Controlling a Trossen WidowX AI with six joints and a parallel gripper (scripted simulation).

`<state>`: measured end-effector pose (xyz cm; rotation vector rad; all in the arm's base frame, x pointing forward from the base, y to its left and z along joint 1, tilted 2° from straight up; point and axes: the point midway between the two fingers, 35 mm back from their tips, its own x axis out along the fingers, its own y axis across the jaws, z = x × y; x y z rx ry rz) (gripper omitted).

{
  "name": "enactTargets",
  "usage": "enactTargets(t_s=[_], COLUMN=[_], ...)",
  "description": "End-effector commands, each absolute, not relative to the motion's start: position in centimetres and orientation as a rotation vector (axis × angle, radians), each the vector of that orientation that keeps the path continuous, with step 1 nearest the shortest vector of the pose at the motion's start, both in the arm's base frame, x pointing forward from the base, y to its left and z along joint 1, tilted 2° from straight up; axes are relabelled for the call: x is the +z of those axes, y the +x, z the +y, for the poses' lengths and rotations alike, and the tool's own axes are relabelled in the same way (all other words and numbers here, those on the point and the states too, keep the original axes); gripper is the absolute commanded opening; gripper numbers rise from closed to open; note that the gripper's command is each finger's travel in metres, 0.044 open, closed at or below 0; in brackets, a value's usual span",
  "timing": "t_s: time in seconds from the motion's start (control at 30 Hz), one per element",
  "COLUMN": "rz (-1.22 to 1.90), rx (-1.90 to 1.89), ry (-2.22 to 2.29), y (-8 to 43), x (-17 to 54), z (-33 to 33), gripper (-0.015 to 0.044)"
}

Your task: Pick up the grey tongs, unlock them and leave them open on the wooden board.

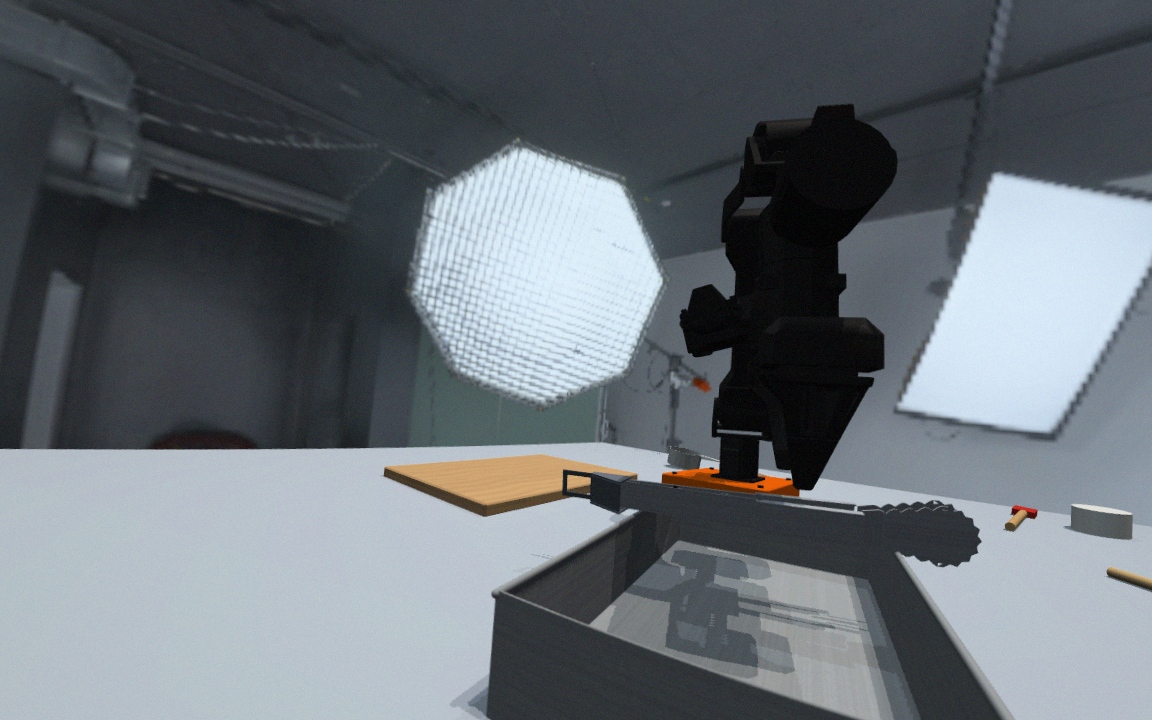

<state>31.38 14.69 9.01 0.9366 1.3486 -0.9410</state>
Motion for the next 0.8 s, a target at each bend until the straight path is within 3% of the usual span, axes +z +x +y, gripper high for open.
enactTargets(t_s=[0.0, 0.77], rz=[1.342, 1.342], rx=[-0.952, -0.952], ry=[0.939, 0.939], y=[31.4, 31.6], x=[8.6, 4.8], z=[14.6, 14.6], gripper=[0.044, 0.044])
